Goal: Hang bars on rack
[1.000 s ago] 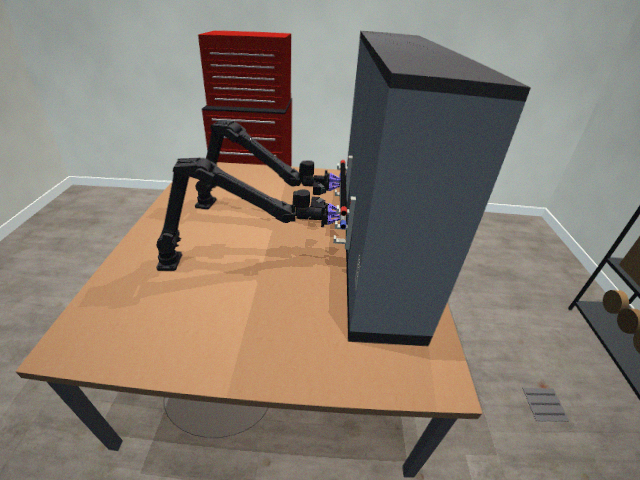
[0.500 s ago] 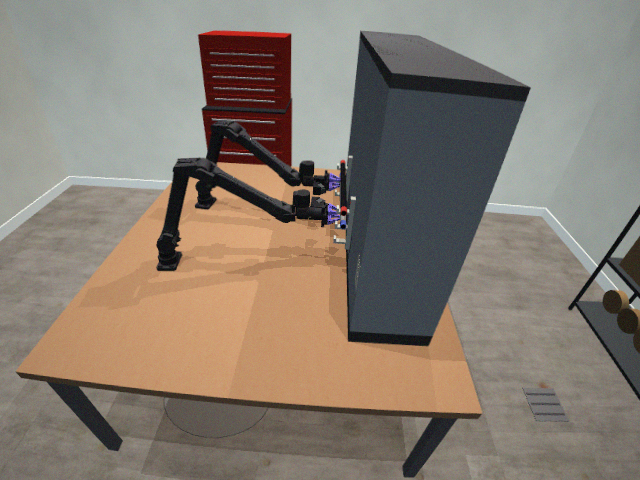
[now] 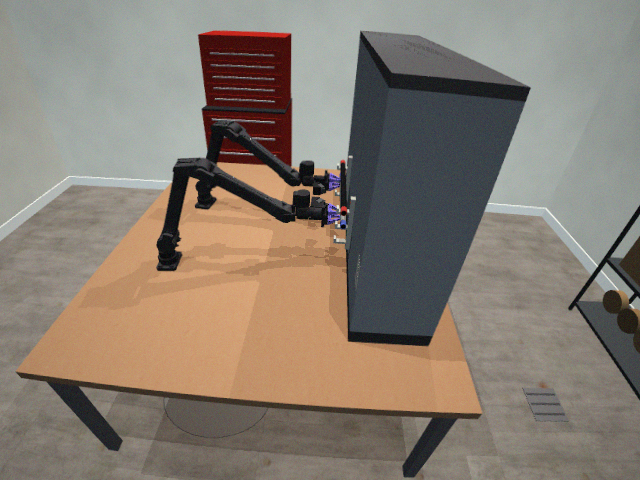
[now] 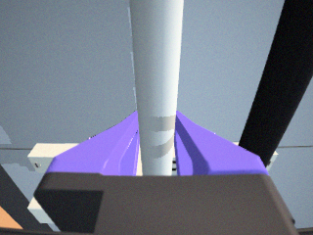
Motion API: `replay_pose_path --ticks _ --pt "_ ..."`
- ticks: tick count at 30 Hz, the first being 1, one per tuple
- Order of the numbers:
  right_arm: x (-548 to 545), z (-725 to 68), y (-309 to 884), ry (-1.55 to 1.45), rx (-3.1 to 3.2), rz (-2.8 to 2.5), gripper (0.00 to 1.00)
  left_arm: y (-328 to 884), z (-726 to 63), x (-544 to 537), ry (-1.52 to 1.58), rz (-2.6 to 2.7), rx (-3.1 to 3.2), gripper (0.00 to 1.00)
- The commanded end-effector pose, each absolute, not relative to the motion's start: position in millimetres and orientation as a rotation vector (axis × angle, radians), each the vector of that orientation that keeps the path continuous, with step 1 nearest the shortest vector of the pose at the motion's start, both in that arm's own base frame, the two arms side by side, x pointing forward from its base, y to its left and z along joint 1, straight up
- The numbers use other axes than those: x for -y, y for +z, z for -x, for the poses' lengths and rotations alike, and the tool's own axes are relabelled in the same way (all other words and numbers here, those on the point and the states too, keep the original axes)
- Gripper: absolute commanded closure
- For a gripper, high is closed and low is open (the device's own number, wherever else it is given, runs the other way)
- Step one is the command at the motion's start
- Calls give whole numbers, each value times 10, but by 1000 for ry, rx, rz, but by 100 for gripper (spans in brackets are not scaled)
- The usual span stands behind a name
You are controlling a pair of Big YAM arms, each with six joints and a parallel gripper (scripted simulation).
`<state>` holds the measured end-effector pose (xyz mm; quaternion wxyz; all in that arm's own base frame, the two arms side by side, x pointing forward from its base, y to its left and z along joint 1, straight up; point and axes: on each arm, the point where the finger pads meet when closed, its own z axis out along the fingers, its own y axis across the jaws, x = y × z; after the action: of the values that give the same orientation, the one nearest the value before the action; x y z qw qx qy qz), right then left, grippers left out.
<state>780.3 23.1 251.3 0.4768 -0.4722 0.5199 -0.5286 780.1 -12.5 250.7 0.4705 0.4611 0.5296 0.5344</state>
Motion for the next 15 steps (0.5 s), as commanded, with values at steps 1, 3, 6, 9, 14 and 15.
replay_pose_path --ticks 1,3,6,9,14,15 --pt "-147 -7784 2677 -1305 -1268 1107 100 2778 -7818 49 1332 -1087 -1276 100" --pt "-147 -7784 2686 -1305 -1268 1107 100 2785 -7818 49 1332 -1087 -1276 100" --pt "-147 -7784 2699 -1305 -1268 1107 100 2797 -7818 49 1332 -1087 -1276 100" --pt "-147 -7784 2712 -1305 -1268 1107 100 2809 -7818 49 1332 -1087 -1276 100" --pt "-147 -7784 2720 -1305 -1268 1107 96 2817 -7818 49 1332 -1087 -1276 96" --pt "-147 -7784 2720 -1305 -1268 1107 92 2817 -7818 49 1332 -1087 -1276 92"
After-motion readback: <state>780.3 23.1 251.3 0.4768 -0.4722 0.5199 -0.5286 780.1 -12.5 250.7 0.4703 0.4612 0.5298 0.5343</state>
